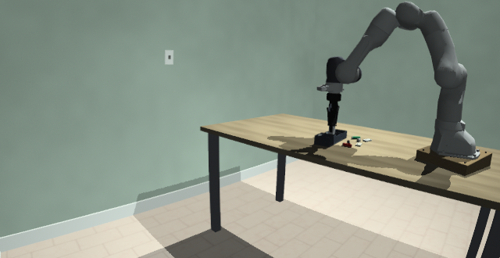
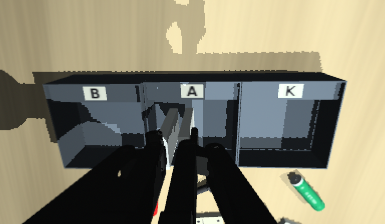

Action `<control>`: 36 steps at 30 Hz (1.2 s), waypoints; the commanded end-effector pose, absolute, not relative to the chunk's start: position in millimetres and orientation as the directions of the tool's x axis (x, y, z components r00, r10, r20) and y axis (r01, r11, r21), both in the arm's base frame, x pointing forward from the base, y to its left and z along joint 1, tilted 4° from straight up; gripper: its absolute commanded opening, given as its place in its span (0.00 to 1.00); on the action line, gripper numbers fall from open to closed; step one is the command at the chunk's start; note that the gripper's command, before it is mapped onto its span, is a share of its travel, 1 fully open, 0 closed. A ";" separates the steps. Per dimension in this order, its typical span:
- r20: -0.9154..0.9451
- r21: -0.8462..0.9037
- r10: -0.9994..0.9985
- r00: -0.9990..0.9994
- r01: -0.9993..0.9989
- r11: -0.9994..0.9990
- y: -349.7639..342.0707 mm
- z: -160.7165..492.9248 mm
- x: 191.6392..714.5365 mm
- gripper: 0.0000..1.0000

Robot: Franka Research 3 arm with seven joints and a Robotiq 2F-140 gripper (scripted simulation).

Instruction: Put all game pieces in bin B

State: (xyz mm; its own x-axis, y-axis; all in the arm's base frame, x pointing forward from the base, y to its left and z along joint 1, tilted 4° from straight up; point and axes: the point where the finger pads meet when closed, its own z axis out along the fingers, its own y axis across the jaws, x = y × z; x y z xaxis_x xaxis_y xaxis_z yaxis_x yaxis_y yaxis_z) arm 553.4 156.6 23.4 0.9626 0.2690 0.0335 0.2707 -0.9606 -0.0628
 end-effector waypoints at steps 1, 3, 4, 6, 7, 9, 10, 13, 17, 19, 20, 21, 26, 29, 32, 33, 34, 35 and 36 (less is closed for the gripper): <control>0.037 -0.062 0.266 0.963 0.268 -0.961 156.9 23.7 554.8 0.05; 0.037 -0.062 0.266 0.963 0.268 -0.961 156.9 23.7 554.8 0.05; 0.037 -0.062 0.266 0.963 0.268 -0.961 156.9 23.7 554.8 0.05; 0.037 -0.062 0.266 0.963 0.268 -0.961 156.9 23.7 554.8 0.05; 0.037 -0.062 0.266 0.963 0.268 -0.961 156.9 23.7 554.8 0.05; 0.037 -0.062 0.266 0.963 0.268 -0.961 156.9 23.7 554.8 0.05; 0.037 -0.062 0.266 0.963 0.268 -0.961 156.9 23.7 554.8 0.05; 0.037 -0.062 0.266 0.963 0.268 -0.961 156.8 25.0 554.8 0.05; 0.037 -0.062 0.266 0.963 0.268 -0.961 156.4 30.4 554.7 0.05; 0.037 -0.062 0.266 0.963 0.268 -0.961 156.2 33.0 554.6 0.05; 0.037 -0.062 0.266 0.963 0.268 -0.961 156.1 34.4 554.6 0.05; 0.037 -0.062 0.266 0.963 0.268 -0.961 156.0 35.7 554.6 0.05; 0.037 -0.062 0.266 0.963 0.268 -0.961 155.6 42.3 554.4 0.05; 0.037 -0.062 0.266 0.963 0.268 -0.961 155.4 45.0 554.4 0.05; 0.037 -0.062 0.266 0.963 0.268 -0.961 155.2 47.7 554.3 0.05; 0.037 -0.062 0.266 0.963 0.268 -0.961 155.1 49.0 554.3 0.05; 0.037 -0.062 0.266 0.963 0.268 -0.961 155.0 50.3 554.3 0.05; 0.037 -0.062 0.266 0.963 0.268 -0.961 154.9 51.6 554.3 0.05; 0.037 -0.062 0.266 0.963 0.268 -0.961 154.7 55.6 554.2 0.05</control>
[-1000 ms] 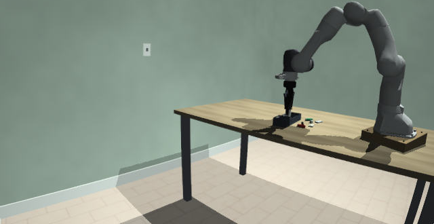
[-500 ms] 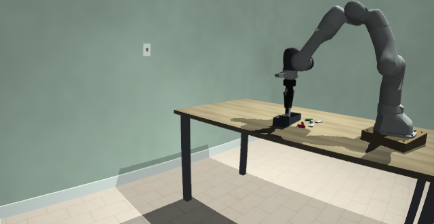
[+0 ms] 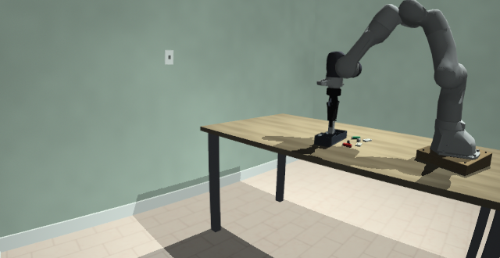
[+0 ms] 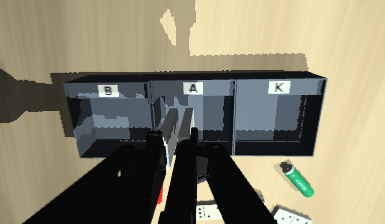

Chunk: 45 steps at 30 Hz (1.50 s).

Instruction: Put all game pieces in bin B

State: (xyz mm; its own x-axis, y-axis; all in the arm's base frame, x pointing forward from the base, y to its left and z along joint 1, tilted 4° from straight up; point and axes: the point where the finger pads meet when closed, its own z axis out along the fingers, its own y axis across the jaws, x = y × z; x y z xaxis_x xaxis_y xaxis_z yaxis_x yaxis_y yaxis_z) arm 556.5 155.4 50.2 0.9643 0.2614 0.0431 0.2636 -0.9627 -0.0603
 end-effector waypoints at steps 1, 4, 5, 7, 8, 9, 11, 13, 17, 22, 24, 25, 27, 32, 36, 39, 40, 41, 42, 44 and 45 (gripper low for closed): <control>0.037 -0.062 0.266 0.963 0.268 -0.961 154.4 59.6 554.1 0.05; 0.037 -0.062 0.266 0.963 0.268 -0.961 153.5 71.6 553.9 0.05; 0.037 -0.062 0.266 0.963 0.268 -0.961 153.3 75.6 553.8 0.05; 0.037 -0.062 0.266 0.963 0.268 -0.961 152.8 83.0 553.7 0.05; 0.037 -0.062 0.266 0.963 0.268 -0.961 152.8 83.0 553.7 0.05; 0.037 -0.062 0.266 0.963 0.268 -0.961 152.8 83.0 553.7 0.05; 0.037 -0.062 0.266 0.963 0.268 -0.961 152.8 83.0 553.7 0.05; 0.037 -0.062 0.266 0.963 0.268 -0.961 152.8 83.0 553.7 0.05; 0.037 -0.062 0.266 0.963 0.268 -0.961 152.8 83.0 553.7 0.05; 0.037 -0.062 0.266 0.963 0.268 -0.961 162.4 83.6 551.1 0.05; 0.037 -0.062 0.266 0.963 0.268 -0.961 172.0 84.2 548.5 0.05; 0.037 -0.062 0.266 0.963 0.268 -0.961 176.8 84.5 547.2 0.05; 0.037 -0.062 0.266 0.963 0.268 -0.961 181.7 84.8 545.9 0.05; 0.037 -0.062 0.266 0.963 0.268 -0.961 200.9 86.1 540.7 0.05; 0.037 -0.062 0.266 0.963 0.268 -0.961 220.2 87.3 535.5 0.05; 0.037 -0.062 0.266 0.963 0.268 -0.961 234.1 88.2 531.7 0.05; 0.037 -0.062 0.266 0.963 0.268 -0.961 234.1 88.2 531.7 0.05; 0.037 -0.062 0.266 0.963 0.268 -0.961 234.1 88.2 531.7 0.05; 0.037 -0.062 0.266 0.963 0.268 -0.961 234.1 88.2 531.7 0.05; 0.037 -0.062 0.266 0.963 0.268 -0.961 234.3 85.6 531.8 0.05; 0.037 -0.062 0.266 0.963 0.268 -0.961 234.3 85.6 531.8 0.05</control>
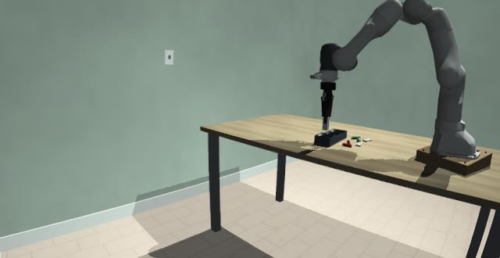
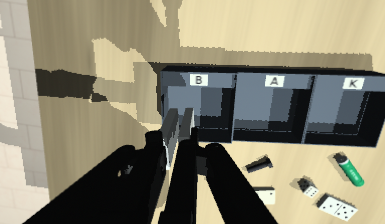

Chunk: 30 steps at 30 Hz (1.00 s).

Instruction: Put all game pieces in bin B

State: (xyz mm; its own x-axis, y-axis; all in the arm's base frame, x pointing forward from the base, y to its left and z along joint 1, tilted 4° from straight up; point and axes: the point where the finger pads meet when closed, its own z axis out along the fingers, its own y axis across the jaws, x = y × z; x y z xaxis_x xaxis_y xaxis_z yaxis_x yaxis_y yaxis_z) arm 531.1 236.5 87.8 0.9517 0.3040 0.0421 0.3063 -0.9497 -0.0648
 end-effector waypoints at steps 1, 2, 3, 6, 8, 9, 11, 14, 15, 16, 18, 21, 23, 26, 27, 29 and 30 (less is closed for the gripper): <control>0.037 -0.062 0.266 0.963 0.268 -0.961 234.5 82.9 531.8 0.05; 0.037 -0.062 0.266 0.963 0.268 -0.961 234.7 80.2 531.9 0.05; 0.037 -0.062 0.266 0.963 0.268 -0.961 234.9 77.6 531.9 0.05; 0.037 -0.062 0.266 0.963 0.268 -0.961 235.4 69.6 532.1 0.05; 0.037 -0.062 0.266 0.963 0.268 -0.961 235.8 64.3 532.2 0.05; 0.037 -0.062 0.266 0.963 0.268 -0.961 236.0 61.6 532.2 0.05; 0.037 -0.062 0.266 0.963 0.268 -0.961 236.4 56.3 532.3 0.05; 0.037 -0.062 0.266 0.963 0.268 -0.961 236.9 48.3 532.5 0.05; 0.037 -0.062 0.266 0.963 0.268 -0.961 237.1 45.7 532.5 0.05; 0.037 -0.062 0.266 0.963 0.268 -0.961 237.1 45.7 532.5 0.05; 0.037 -0.062 0.266 0.963 0.268 -0.961 237.3 43.0 532.6 0.05; 0.037 -0.062 0.266 0.963 0.268 -0.961 237.9 35.0 532.7 0.05; 0.037 -0.062 0.266 0.963 0.268 -0.961 238.2 29.7 532.8 0.05; 0.037 -0.062 0.266 0.963 0.268 -0.961 238.3 29.0 532.8 0.05; 0.037 -0.062 0.266 0.963 0.268 -0.961 238.3 29.0 532.8 0.05; 0.037 -0.062 0.266 0.963 0.268 -0.961 238.3 29.0 532.8 0.05; 0.037 -0.062 0.266 0.963 0.268 -0.961 238.3 29.0 532.8 0.05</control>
